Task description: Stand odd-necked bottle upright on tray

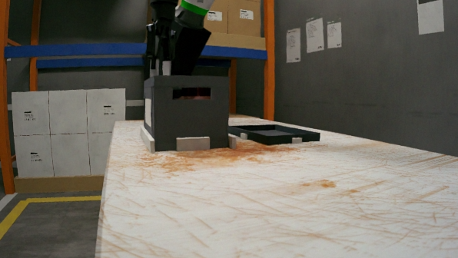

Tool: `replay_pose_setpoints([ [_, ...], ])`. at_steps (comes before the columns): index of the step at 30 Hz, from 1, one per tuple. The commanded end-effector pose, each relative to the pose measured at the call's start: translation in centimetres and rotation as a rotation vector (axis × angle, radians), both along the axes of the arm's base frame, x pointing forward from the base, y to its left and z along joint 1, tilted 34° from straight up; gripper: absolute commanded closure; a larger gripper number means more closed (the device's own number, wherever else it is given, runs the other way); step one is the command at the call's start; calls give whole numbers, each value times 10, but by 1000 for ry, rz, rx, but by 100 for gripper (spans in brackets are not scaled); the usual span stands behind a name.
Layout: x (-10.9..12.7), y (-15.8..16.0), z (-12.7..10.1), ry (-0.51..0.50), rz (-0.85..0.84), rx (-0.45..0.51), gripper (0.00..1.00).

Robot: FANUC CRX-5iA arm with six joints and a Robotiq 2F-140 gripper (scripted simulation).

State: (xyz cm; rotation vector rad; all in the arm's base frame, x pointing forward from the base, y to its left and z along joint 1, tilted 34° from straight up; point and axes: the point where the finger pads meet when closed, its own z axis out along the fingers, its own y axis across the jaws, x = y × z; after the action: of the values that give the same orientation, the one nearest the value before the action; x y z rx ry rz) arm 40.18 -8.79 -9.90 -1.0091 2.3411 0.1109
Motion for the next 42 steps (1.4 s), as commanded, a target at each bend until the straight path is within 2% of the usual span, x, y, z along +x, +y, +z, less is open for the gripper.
replay_pose_setpoints([
  [1, 1, 0, -2, -1, 0, -1, 56],
  [24, 13, 7, -22, -1, 0, -1, 56],
  [42, 15, 8, -25, -1, 0, -1, 56],
])
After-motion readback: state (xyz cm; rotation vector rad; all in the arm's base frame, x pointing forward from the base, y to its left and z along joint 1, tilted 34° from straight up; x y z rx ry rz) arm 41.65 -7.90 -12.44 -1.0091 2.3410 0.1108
